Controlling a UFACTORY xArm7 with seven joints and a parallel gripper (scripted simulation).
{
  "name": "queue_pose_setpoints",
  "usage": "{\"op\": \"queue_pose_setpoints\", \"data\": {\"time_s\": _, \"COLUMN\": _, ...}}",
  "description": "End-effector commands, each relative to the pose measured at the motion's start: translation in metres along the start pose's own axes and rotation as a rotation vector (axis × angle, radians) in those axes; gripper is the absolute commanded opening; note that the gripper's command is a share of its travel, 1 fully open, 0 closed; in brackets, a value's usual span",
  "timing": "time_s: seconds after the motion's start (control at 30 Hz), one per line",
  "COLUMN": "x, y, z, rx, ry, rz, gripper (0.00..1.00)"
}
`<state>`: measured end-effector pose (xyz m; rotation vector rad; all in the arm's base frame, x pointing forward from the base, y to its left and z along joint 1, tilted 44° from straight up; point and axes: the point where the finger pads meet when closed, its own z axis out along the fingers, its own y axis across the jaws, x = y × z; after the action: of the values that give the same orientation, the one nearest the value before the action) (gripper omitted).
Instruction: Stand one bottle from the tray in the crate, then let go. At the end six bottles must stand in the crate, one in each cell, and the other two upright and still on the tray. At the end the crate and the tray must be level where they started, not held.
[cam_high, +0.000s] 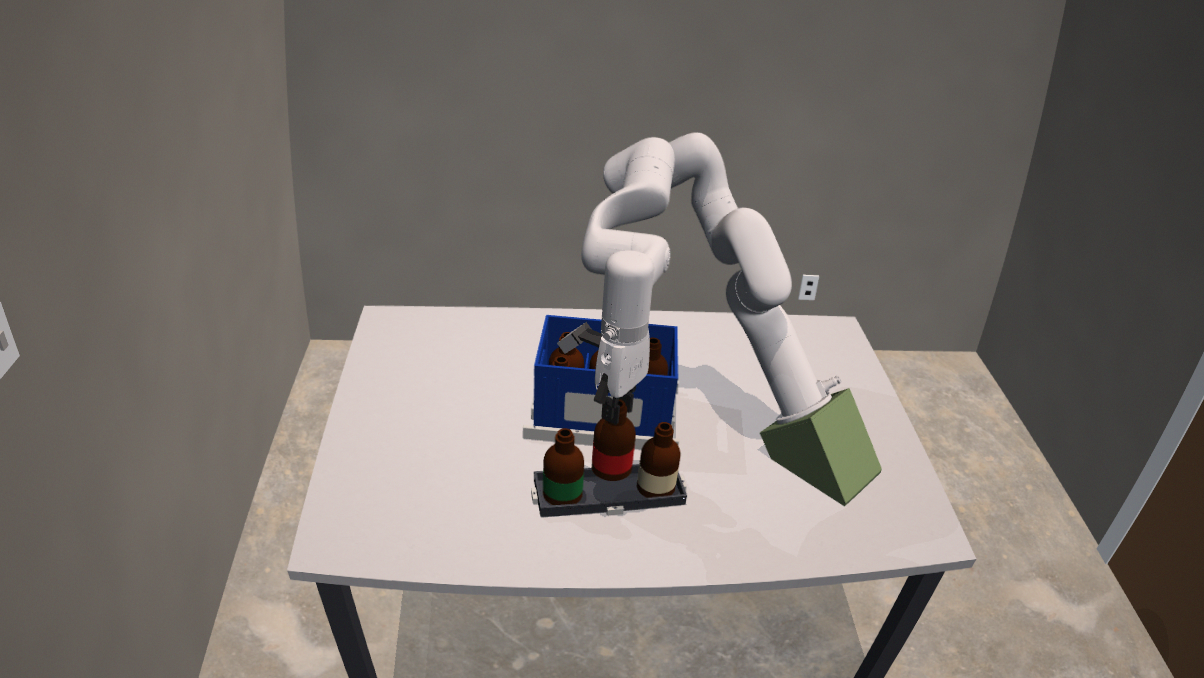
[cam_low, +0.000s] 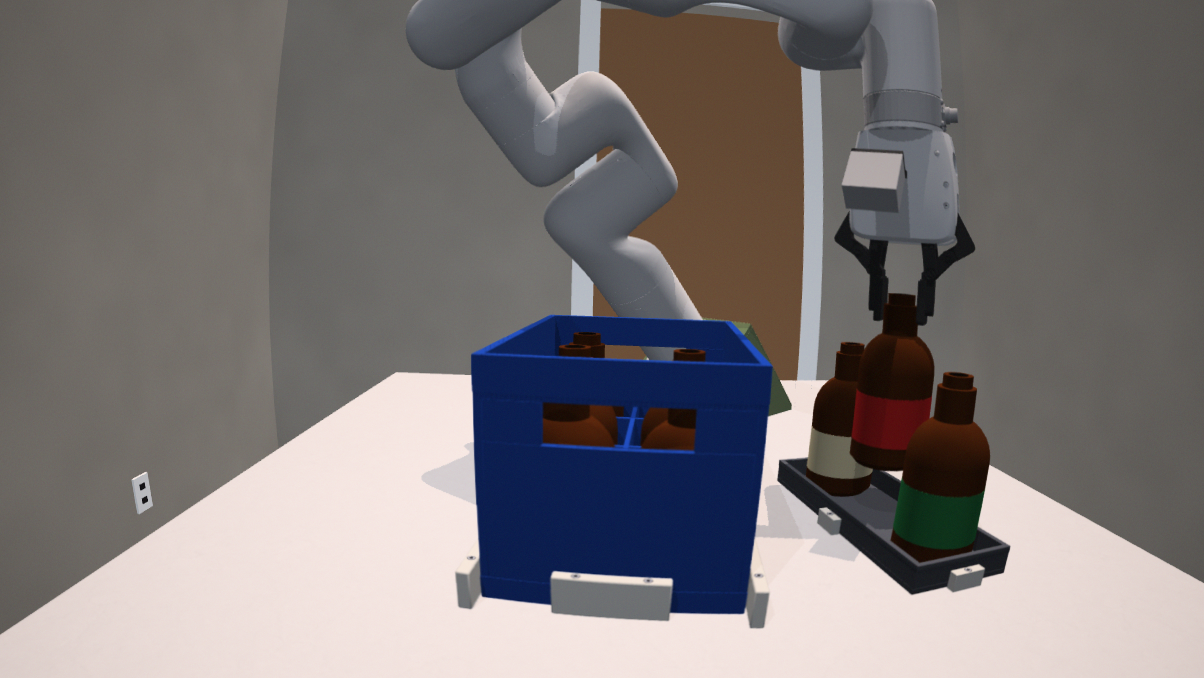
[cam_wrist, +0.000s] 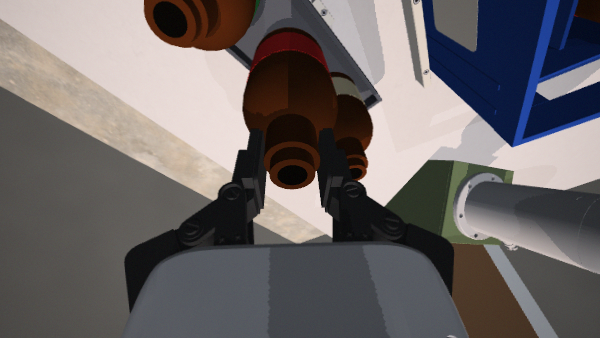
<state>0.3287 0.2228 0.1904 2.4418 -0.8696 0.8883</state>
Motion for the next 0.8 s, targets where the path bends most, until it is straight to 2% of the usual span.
{"op": "queue_pose_setpoints", "data": {"time_s": 0.0, "x": 0.0, "y": -0.001, "z": -0.006, "rx": 0.005, "ry": 0.0, "rz": 0.0, "gripper": 0.0}}
{"op": "queue_pose_setpoints", "data": {"time_s": 0.77, "x": 0.0, "y": -0.001, "z": -0.023, "rx": 0.005, "ry": 0.0, "rz": 0.0, "gripper": 0.0}}
